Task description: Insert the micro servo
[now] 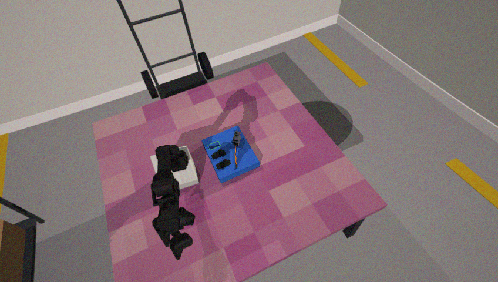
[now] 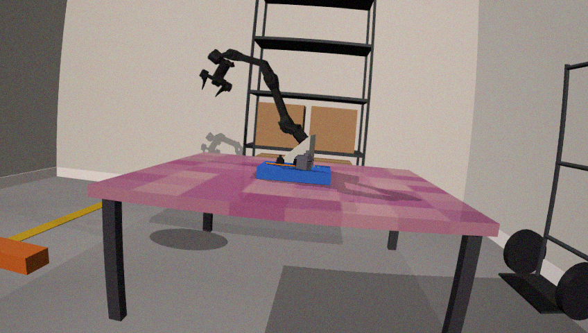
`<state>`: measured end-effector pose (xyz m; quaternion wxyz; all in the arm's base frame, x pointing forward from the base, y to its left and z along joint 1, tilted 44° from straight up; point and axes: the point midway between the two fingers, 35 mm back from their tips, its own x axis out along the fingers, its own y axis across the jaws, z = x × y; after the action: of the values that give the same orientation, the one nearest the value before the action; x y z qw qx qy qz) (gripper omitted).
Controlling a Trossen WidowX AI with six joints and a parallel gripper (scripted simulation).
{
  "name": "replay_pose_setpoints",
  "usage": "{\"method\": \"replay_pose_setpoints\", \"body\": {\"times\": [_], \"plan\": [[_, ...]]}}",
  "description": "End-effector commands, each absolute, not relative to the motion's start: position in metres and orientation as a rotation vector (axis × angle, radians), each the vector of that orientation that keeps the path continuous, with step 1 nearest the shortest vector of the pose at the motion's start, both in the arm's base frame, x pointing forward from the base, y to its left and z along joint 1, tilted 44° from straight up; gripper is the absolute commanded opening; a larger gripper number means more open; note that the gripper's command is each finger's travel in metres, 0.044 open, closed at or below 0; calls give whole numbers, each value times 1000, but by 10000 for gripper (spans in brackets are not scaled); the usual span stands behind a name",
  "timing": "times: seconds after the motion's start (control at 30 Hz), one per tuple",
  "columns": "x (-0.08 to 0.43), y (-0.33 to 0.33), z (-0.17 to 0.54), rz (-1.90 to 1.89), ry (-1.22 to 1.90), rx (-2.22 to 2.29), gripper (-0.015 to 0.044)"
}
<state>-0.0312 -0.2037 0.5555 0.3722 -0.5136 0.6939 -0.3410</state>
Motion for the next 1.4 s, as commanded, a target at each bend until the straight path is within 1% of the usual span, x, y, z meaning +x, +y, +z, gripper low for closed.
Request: {"method": "replay_pose_setpoints", "body": {"times": [0.0, 0.03, 0.2, 0.43, 0.67, 0.9, 1.17, 1.37], "plan": [[-30, -205, 555, -873, 1772, -1318, 426], [-29, -206, 555, -875, 1763, -1321, 440], [-9, -233, 537, -814, 1673, -1286, 440], [36, -263, 506, -698, 1527, -1260, 440], [88, -286, 469, -559, 1426, -1213, 440], [163, -295, 420, -393, 1356, -1159, 440], [262, -264, 330, -137, 1351, -1066, 440], [328, -212, 255, 29, 1400, -1014, 440]]}}
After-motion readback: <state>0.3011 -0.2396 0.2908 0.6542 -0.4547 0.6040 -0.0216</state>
